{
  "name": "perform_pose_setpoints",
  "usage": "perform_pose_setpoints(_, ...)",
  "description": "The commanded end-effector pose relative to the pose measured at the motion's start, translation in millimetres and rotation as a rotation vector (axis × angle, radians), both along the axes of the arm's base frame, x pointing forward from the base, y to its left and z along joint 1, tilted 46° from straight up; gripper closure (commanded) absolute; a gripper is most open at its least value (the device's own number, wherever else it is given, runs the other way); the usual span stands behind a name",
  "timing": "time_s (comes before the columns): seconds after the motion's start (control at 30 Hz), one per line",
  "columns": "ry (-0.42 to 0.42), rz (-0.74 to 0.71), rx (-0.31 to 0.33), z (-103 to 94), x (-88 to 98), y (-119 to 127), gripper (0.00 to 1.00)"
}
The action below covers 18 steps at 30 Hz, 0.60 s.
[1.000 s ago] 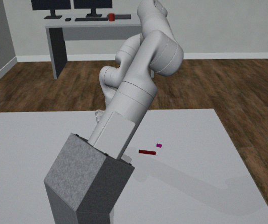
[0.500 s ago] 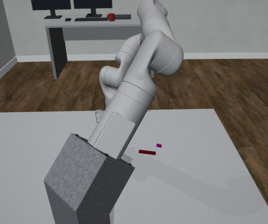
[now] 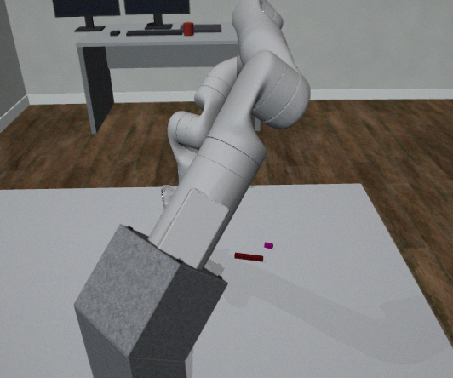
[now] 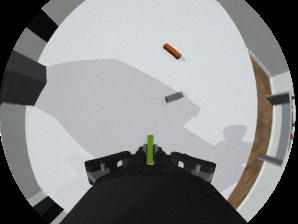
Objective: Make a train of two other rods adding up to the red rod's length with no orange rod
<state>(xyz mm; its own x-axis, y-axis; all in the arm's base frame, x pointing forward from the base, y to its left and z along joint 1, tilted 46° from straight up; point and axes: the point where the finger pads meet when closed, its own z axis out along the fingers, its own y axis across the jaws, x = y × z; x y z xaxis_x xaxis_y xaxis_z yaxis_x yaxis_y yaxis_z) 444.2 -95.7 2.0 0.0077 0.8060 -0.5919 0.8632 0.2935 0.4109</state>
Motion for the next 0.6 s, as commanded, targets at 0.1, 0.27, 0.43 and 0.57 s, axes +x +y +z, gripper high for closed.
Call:
perform_pose_setpoints(0.1,-0.001,0.001,0.0,0.3,0.2,0,0.95)
perform_pose_setpoints(0.27,-0.001,0.001,0.0,2.6,-1.5,2,0.95)
perform_pose_setpoints(0.43,-0.001,0.001,0.0,8.4,-5.7,6,0.95)
perform_pose_setpoints(0.57,-0.001,0.001,0.0,21.1,-15.0,16,0.95)
